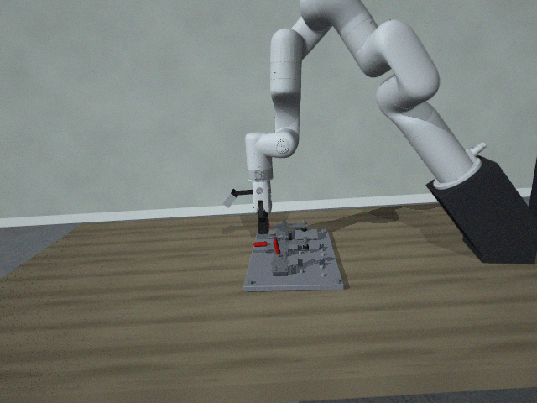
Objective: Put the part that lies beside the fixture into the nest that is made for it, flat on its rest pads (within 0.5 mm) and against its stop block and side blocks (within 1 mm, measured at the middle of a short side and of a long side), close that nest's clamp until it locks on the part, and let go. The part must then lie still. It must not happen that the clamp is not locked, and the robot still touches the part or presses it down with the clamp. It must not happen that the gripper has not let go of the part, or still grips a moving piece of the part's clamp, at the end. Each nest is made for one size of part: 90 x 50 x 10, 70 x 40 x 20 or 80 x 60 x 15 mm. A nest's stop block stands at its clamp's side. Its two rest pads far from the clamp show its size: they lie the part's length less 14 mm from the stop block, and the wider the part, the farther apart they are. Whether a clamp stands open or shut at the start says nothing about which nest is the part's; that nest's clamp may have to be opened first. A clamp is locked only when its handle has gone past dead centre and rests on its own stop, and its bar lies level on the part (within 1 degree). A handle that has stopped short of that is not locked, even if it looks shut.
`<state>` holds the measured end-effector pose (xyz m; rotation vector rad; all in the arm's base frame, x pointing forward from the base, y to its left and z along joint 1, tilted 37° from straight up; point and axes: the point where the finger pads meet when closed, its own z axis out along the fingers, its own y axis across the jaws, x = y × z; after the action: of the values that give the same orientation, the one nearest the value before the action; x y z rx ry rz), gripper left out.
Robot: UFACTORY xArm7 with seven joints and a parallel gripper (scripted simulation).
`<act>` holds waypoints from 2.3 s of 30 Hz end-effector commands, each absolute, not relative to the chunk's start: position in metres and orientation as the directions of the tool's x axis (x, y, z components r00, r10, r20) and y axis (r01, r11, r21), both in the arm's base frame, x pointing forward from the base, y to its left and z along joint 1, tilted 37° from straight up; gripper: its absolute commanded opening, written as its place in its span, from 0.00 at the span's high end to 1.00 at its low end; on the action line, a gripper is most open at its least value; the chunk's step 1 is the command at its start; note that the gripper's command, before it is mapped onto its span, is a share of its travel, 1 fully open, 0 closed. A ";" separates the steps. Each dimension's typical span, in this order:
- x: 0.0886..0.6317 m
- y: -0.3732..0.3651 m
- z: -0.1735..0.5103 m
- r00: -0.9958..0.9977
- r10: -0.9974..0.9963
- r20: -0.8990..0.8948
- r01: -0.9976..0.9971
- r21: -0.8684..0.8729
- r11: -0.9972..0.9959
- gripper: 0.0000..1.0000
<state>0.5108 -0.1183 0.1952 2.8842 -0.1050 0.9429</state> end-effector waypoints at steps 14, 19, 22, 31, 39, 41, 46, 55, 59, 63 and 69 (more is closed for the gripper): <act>0.511 -0.118 0.196 0.805 -0.033 0.593 -0.098 0.078 -0.992 1.00; 0.511 -0.118 0.196 0.805 -0.033 0.593 -0.098 0.078 -0.992 1.00; 0.511 -0.118 0.195 0.805 -0.033 0.593 -0.098 0.078 -0.992 1.00; 0.513 -0.119 0.194 0.805 -0.033 0.593 -0.098 0.078 -0.992 1.00; 0.514 -0.119 0.193 0.805 -0.033 0.593 -0.098 0.078 -0.992 1.00; 0.514 -0.119 0.193 0.805 -0.033 0.593 -0.098 0.078 -0.992 1.00; 0.514 -0.119 0.193 0.805 -0.033 0.593 -0.098 0.078 -0.992 1.00; 0.514 -0.119 0.193 0.805 -0.033 0.593 -0.098 0.078 -0.992 1.00; 0.514 -0.119 0.193 0.805 -0.033 0.593 -0.098 0.078 -0.992 0.53; 0.514 -0.119 0.193 0.805 -0.033 0.593 -0.098 0.078 -0.992 0.53; 0.514 -0.119 0.193 0.805 -0.033 0.593 -0.098 0.078 -0.992 0.53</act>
<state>0.5135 -0.1188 0.1914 2.8861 -0.1054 0.9377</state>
